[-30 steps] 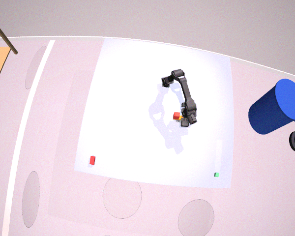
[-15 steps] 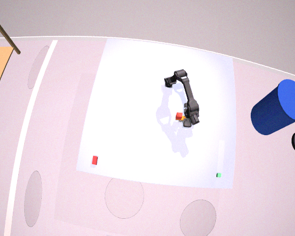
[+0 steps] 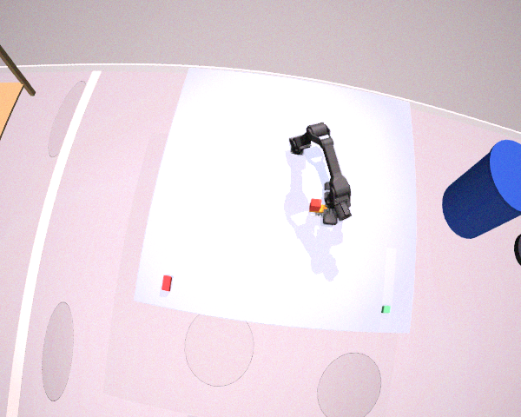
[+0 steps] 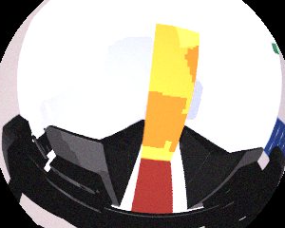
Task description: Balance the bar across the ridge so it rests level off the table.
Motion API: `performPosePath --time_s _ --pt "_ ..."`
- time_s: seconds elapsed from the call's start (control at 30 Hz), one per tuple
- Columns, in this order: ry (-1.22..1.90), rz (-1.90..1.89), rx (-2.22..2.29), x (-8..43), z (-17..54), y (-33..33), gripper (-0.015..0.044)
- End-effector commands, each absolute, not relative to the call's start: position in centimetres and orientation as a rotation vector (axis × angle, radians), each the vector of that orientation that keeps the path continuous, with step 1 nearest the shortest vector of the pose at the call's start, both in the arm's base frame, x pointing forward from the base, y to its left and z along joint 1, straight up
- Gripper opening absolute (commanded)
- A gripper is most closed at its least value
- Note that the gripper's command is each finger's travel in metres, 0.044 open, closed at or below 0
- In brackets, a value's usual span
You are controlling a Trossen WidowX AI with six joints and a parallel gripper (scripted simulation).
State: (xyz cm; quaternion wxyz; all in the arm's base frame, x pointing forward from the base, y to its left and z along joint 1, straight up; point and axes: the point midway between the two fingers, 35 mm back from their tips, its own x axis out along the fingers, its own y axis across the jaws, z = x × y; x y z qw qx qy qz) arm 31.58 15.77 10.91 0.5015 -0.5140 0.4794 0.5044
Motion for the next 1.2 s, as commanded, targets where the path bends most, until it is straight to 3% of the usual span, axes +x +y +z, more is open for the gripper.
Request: performPosePath --time_s 0.0,1.17 --pt "1.158 1.219 -1.239 31.58 10.85 15.8 0.0" --pt "1.158 1.219 -1.239 31.59 10.56 15.79 0.0"
